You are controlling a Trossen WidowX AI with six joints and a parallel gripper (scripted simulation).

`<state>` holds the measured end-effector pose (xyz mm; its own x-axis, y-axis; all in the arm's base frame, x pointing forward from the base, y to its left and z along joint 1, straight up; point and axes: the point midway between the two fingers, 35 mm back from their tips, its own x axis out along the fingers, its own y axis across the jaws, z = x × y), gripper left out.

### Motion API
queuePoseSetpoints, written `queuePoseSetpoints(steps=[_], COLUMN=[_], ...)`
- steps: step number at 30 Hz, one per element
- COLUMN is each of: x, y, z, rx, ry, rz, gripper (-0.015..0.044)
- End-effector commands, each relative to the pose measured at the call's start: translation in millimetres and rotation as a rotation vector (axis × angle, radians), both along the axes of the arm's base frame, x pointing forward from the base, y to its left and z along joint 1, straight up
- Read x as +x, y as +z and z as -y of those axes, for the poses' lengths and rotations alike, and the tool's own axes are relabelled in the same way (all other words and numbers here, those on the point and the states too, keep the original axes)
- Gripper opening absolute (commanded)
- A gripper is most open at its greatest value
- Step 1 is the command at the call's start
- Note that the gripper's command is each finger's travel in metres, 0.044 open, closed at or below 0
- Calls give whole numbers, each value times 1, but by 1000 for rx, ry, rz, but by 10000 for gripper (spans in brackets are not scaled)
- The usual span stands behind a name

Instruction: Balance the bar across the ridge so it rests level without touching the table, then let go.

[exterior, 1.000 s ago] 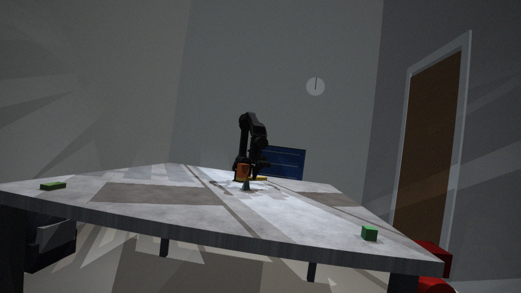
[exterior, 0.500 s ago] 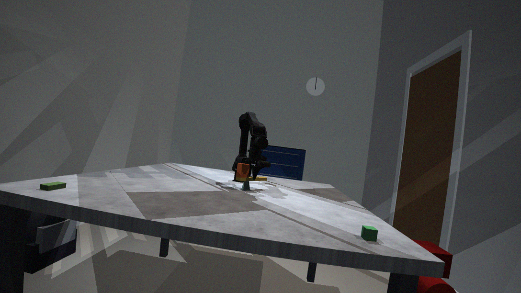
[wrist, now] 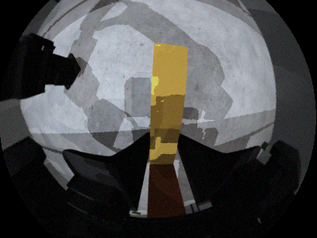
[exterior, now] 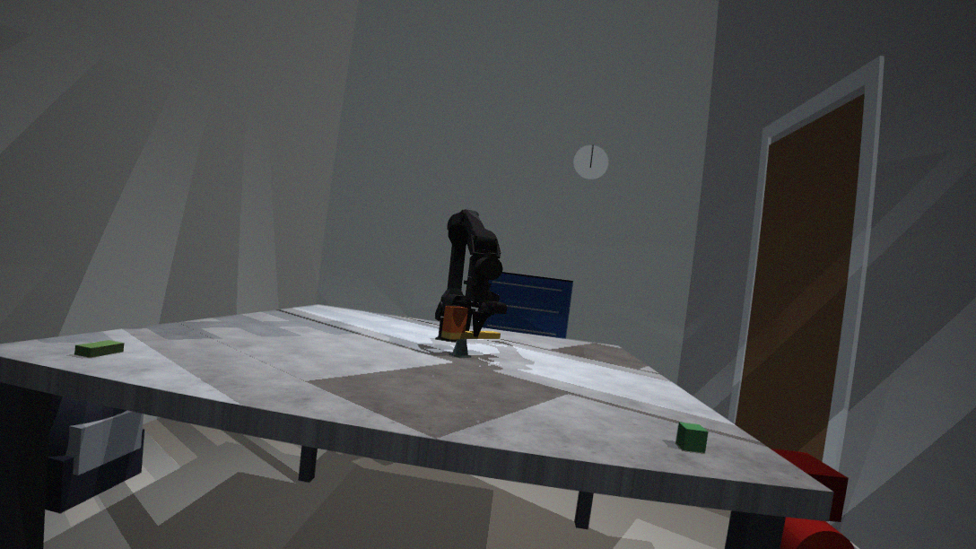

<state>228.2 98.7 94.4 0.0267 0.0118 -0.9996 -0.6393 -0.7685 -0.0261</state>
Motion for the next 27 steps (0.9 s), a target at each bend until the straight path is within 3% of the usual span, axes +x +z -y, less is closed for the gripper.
queuePoseSetpoints(steps=[1,4,27], x=[0,0,0], y=[0,0,0], z=[0,0,0], rx=[0,0,0], ry=[0,0,0], rz=[0,0,0], gripper=[105,167,169])
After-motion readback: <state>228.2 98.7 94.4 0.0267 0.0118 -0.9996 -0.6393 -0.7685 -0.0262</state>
